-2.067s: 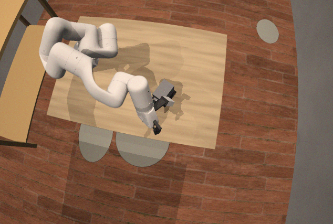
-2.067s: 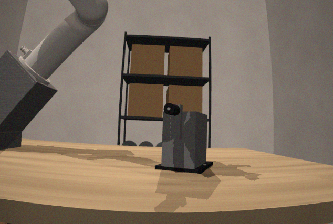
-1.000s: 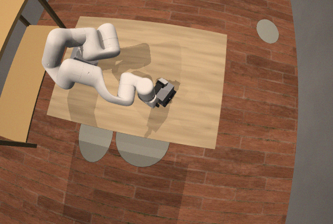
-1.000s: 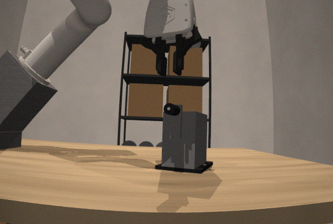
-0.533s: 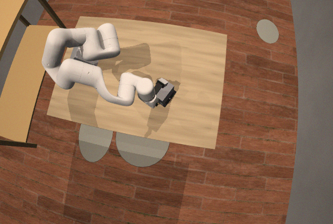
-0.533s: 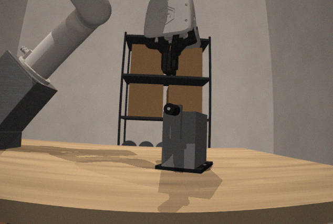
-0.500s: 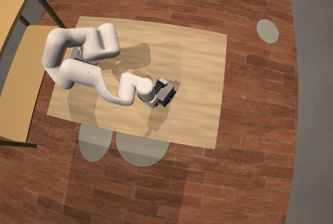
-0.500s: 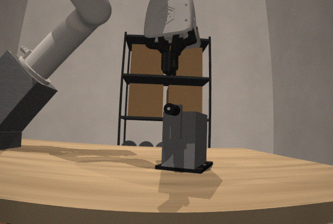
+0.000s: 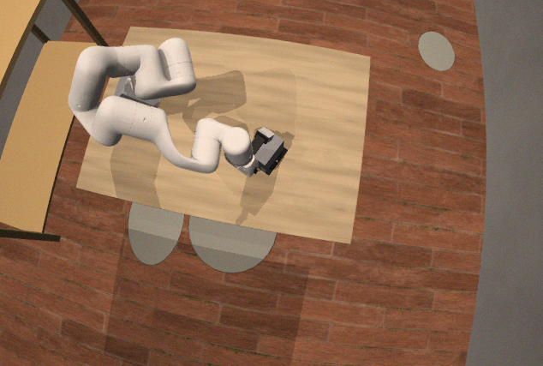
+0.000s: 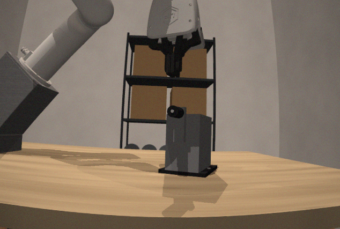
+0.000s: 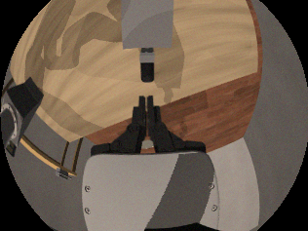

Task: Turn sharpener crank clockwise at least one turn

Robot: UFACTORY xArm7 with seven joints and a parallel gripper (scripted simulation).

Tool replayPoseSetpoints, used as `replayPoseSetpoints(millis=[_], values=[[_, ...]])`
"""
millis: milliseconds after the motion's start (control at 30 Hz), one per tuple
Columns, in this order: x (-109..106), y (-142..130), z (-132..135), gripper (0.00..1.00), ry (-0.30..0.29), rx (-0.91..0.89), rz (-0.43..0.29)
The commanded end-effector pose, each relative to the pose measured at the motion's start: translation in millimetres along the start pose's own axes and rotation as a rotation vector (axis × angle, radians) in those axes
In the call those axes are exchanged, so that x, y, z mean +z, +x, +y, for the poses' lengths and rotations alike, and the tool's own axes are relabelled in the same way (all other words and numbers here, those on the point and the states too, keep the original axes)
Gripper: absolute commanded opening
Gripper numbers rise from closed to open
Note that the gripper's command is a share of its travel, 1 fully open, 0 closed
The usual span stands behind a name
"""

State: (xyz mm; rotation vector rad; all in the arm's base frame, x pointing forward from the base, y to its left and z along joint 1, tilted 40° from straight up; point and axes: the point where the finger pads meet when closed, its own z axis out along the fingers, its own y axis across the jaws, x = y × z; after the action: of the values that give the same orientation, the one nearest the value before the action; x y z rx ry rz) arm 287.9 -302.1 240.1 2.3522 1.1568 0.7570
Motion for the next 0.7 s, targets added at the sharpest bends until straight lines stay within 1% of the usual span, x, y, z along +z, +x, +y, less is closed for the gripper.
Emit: replayPoseSetpoints(millis=[0,133,267,467,533,667], values=[[-1.0,-0.4,1.0,0.0,-0.003,-0.004,-0.001],[-1.0,-0.3,1.0,0.0,-0.003,-0.039,-0.001],[-1.1,-0.1,1.1,0.0,-0.003,-0.124,-0.001],[-1.3,0.4,1.2,0.0,-0.003,-0.363,-0.001],[-1.3,0.4,1.2,0.0,-0.003,-0.363,-0.001],[-1.5,0.7,1.2,0.0,-0.002,-0.546,-0.001]])
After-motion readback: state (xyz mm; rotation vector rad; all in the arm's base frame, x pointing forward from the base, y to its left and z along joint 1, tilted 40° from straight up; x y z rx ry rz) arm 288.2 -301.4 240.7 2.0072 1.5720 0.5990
